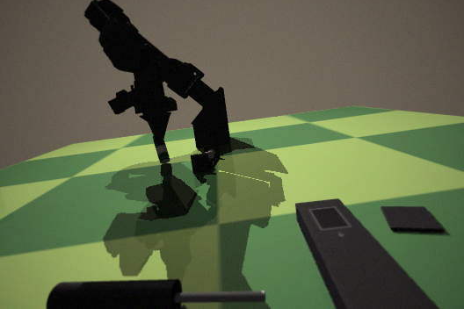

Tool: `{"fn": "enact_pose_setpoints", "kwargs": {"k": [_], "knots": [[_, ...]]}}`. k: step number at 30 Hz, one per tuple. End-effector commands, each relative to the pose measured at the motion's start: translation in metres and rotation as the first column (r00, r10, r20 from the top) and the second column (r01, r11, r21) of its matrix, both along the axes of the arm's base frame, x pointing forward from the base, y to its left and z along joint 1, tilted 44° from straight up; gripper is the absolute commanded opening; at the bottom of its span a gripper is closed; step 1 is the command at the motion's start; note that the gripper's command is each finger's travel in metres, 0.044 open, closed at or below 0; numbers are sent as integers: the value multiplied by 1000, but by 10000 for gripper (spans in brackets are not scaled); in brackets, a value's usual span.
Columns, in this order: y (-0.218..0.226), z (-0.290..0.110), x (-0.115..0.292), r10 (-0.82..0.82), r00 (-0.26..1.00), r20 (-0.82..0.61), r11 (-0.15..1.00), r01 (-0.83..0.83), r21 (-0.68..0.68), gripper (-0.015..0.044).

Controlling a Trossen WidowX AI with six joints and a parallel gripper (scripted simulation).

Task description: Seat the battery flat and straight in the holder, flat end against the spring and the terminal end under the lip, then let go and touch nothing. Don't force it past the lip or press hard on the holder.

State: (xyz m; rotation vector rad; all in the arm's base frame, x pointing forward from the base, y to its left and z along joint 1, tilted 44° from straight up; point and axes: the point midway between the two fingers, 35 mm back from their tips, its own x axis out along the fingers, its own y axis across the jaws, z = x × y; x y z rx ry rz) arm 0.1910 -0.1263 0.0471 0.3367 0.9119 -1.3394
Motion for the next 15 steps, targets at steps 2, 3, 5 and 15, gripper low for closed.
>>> {"fn": "enact_pose_setpoints", "kwargs": {"k": [2,3,5,15], "knots": [[-2,0,-10,1,1000,-13,1000,-1,-5,0],[-2,0,-11,1,1000,-13,1000,-1,-5,0],[-2,0,-11,1,1000,-13,1000,-1,-5,0],[30,29,-3,1,1000,-9,1000,-1,10,0]]}}
